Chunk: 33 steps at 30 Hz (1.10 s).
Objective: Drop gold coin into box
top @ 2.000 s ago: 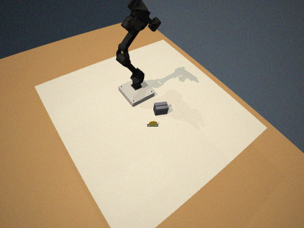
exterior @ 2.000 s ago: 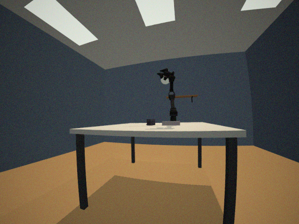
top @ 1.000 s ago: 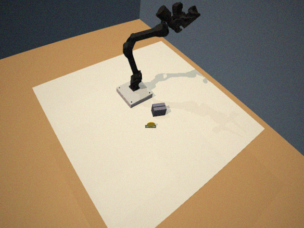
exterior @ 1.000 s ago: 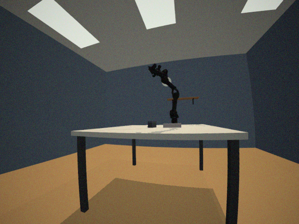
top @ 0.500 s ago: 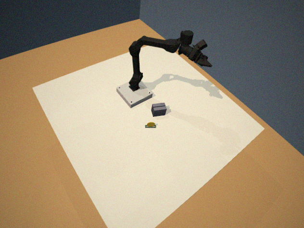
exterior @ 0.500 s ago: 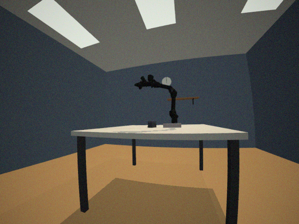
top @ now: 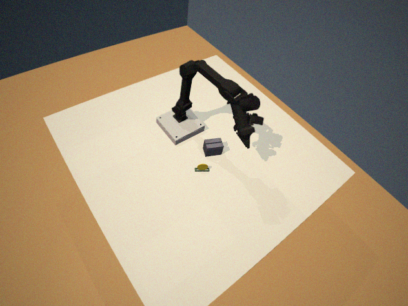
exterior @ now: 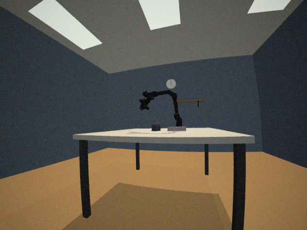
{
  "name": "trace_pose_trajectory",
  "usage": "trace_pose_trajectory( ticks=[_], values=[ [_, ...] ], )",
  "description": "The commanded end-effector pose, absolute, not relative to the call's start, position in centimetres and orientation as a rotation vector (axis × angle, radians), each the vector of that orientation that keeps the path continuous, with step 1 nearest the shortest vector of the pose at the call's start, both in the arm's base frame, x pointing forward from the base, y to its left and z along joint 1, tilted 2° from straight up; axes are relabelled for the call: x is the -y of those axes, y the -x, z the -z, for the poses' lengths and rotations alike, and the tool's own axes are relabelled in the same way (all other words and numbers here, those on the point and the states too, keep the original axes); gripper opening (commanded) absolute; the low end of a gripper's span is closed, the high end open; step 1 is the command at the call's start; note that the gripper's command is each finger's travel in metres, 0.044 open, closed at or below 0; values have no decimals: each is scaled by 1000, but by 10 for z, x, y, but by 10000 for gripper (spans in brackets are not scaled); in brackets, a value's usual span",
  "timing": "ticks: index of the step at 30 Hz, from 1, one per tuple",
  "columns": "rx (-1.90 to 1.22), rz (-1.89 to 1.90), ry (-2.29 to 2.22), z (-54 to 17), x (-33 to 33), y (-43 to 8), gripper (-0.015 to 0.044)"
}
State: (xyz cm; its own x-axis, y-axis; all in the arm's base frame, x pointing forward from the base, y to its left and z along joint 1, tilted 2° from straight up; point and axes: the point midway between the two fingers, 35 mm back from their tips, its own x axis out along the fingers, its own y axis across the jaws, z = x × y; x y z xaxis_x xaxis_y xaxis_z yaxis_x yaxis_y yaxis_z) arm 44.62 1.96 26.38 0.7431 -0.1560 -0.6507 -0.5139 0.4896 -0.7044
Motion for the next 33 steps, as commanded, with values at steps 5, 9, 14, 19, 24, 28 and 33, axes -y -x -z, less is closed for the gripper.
trace_pose_trajectory(
  ticks=[5, 9, 14, 19, 24, 28, 33],
  values=[
    [-1170, -494, 989, -169, 58, -393, 161],
    [-1360, -649, 859, -135, 87, -349, 161],
    [-1419, -709, 796, -126, 96, -332, 161],
    [-1419, -709, 796, -124, 96, -332, 161],
    [-1419, -709, 796, -91, 97, -334, 161],
    [-1419, -709, 796, -89, 97, -334, 161],
    [-1419, -709, 796, -76, 98, -336, 161]
  ],
)
